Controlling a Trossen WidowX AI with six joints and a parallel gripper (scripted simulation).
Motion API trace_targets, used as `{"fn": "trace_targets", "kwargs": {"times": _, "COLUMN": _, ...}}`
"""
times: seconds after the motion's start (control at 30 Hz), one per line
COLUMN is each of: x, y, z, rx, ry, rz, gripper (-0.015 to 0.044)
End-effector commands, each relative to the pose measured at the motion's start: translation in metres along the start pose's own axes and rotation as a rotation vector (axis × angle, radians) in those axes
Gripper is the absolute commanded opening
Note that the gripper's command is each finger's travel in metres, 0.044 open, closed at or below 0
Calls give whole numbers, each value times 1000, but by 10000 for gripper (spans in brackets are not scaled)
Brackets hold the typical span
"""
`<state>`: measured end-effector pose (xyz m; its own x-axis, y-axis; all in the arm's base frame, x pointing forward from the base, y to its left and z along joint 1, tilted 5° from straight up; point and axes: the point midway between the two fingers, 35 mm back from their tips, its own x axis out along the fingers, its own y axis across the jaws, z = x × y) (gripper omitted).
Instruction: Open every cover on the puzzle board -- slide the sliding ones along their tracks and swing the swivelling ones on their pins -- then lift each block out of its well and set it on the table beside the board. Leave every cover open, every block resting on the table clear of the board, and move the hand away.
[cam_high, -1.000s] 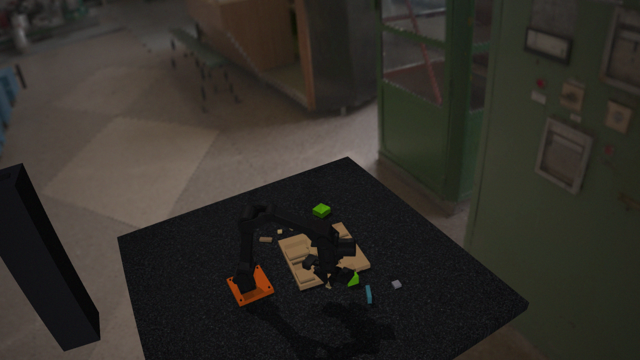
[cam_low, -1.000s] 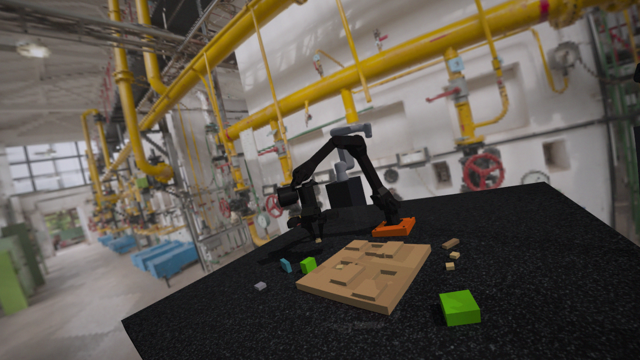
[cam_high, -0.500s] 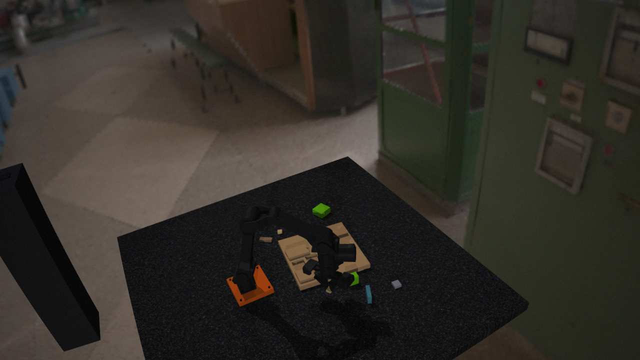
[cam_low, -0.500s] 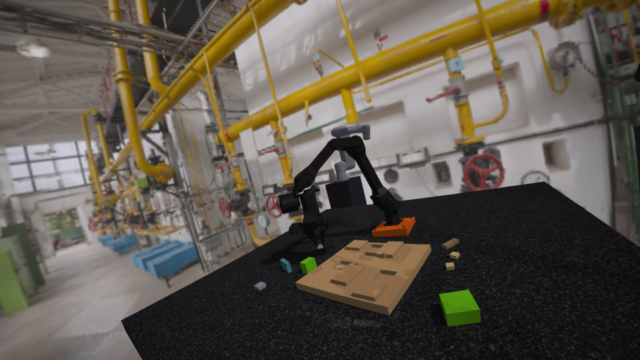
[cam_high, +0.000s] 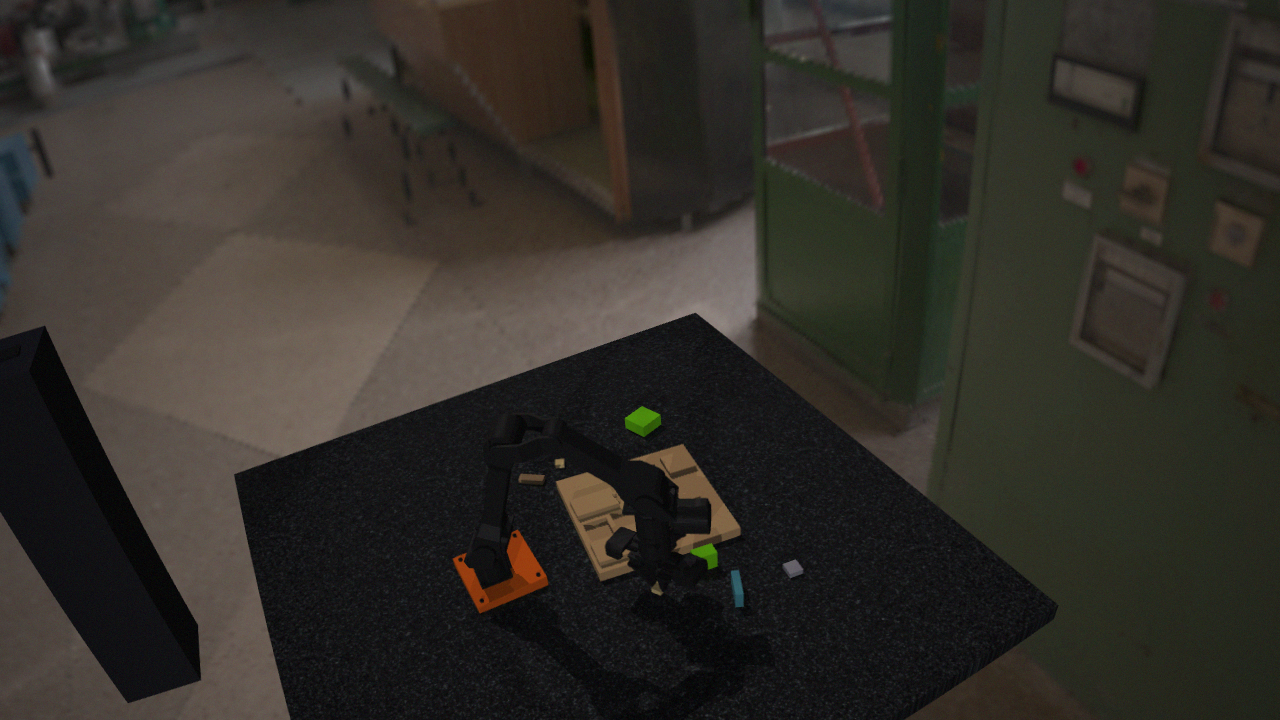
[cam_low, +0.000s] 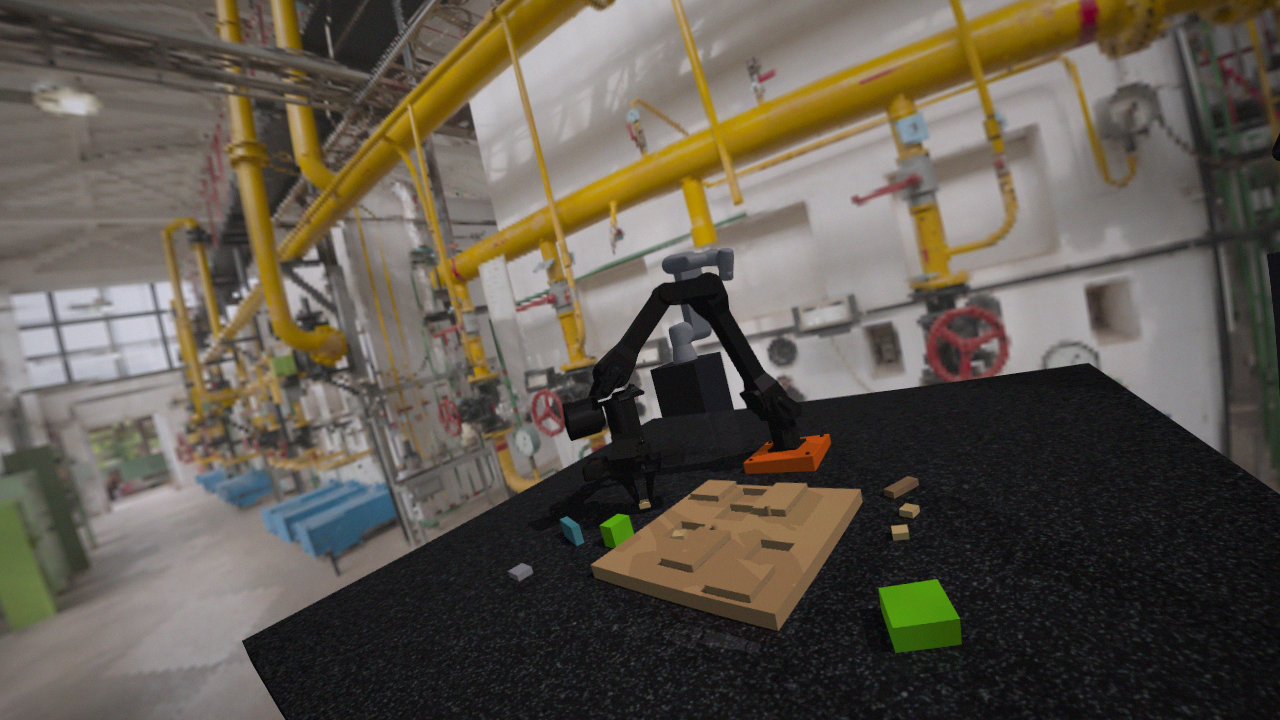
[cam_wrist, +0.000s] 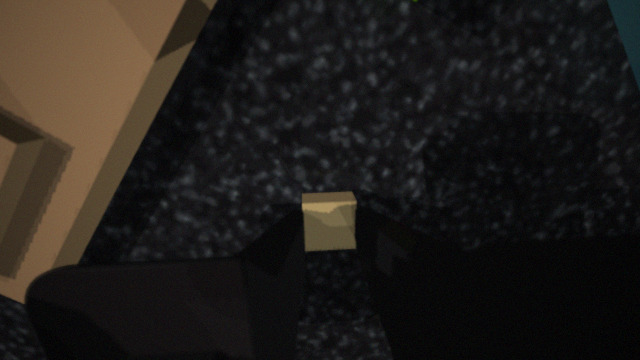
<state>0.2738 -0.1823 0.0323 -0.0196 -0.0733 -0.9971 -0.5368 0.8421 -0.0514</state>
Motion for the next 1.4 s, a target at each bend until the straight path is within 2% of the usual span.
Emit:
{"fn": "trace_targets", "kwargs": {"times": 0.0, "x": 10, "y": 3, "z": -2, "rx": -6, "ry": 8, "rz": 7, "gripper": 80}}
{"fn": "trace_targets", "kwargs": {"times": 0.23, "x": 13, "y": 3, "z": -2, "rx": -6, "ry": 9, "rz": 7, "gripper": 80}}
{"fn": "trace_targets", "kwargs": {"times": 0.7, "x": 8, "y": 2, "z": -1, "rx": 0, "ry": 2, "rz": 4, "gripper": 440}}
{"fn": "trace_targets", "kwargs": {"times": 1.37, "x": -55, "y": 1, "z": -1, "rx": -5, "ry": 7, "rz": 6, "gripper": 440}}
